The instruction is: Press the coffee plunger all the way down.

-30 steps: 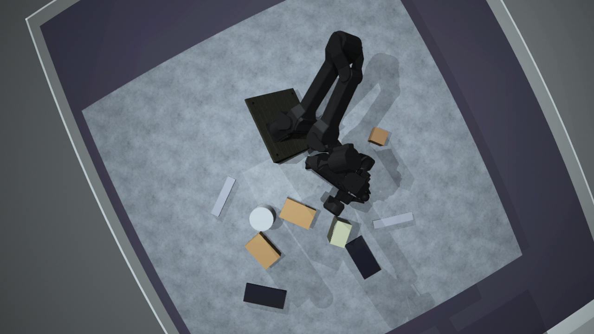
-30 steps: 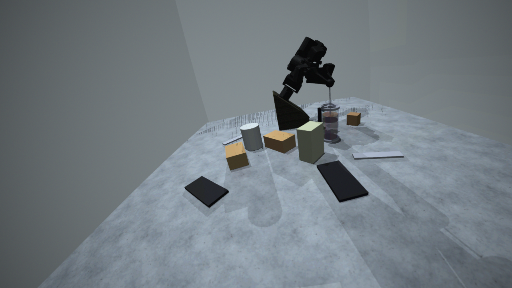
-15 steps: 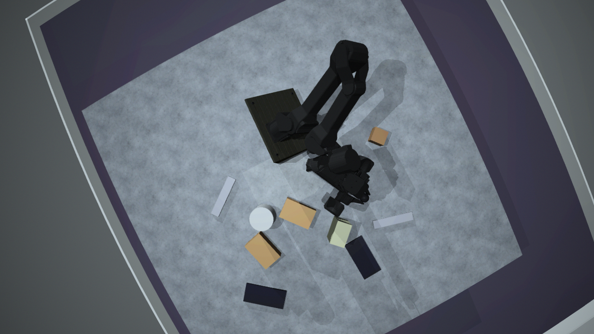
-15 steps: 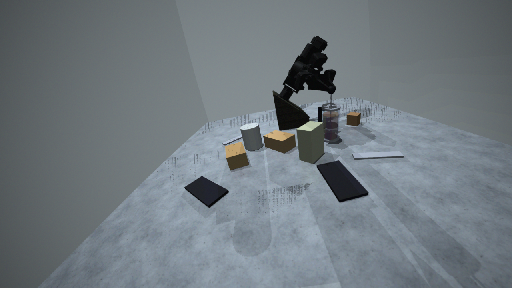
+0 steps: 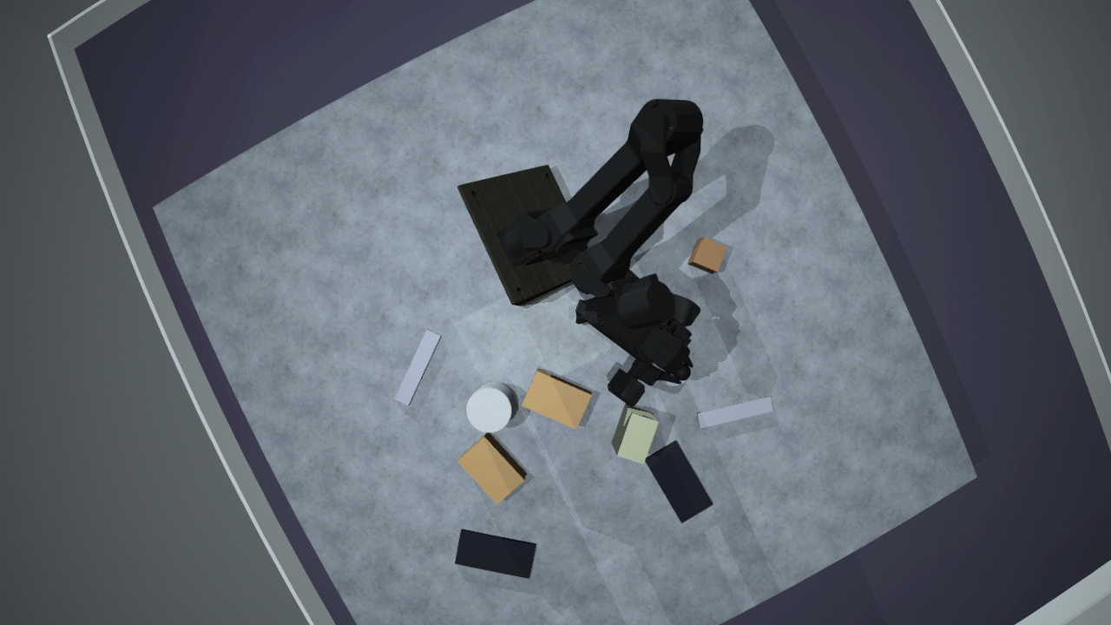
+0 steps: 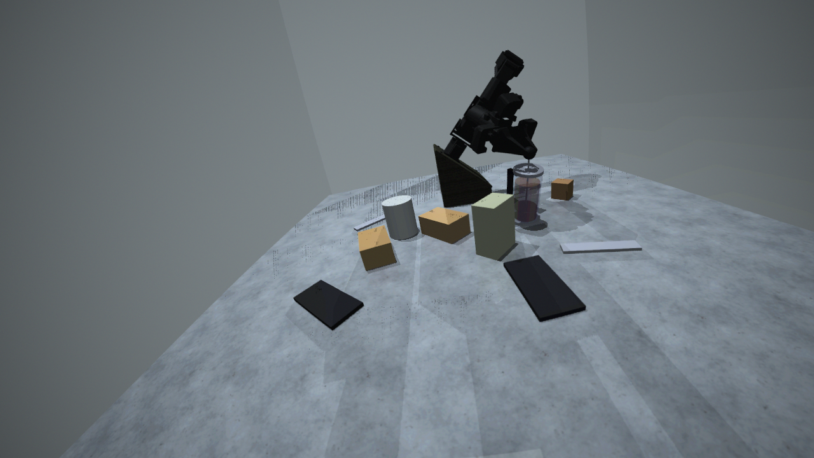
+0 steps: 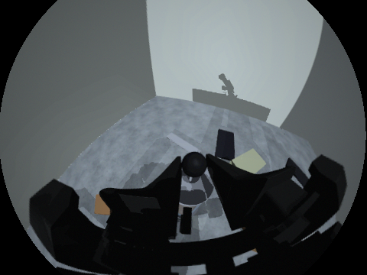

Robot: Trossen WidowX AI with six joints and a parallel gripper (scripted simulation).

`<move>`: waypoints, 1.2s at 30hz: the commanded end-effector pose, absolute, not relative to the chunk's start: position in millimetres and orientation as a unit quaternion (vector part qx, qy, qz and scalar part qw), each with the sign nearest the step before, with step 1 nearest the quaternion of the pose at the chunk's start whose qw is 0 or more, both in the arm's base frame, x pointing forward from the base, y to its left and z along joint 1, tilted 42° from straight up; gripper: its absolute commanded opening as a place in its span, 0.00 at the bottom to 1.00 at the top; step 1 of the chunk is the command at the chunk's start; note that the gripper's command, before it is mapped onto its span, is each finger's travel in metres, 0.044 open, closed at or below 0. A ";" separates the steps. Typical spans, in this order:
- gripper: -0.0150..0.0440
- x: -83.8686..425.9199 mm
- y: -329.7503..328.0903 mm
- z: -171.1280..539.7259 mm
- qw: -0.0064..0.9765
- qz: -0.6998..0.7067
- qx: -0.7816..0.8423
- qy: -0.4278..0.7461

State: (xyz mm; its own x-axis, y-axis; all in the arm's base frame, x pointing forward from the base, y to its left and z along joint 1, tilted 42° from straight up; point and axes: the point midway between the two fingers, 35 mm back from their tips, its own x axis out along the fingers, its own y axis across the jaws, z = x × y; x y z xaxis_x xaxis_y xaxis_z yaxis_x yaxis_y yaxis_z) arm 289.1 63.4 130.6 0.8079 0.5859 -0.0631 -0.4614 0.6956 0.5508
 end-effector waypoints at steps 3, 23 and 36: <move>0.45 288.6 71.1 121.3 0.905 0.293 0.274 0.138; 0.45 292.7 69.5 121.9 0.905 0.293 0.274 0.137; 0.45 293.7 67.4 124.7 0.909 0.290 0.271 0.129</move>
State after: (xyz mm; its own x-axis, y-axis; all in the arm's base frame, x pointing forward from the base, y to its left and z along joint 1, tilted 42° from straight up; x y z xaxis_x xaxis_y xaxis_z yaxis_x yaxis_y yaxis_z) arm 293.9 67.3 125.2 0.7985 0.5973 -0.0756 -0.4584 0.6846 0.5667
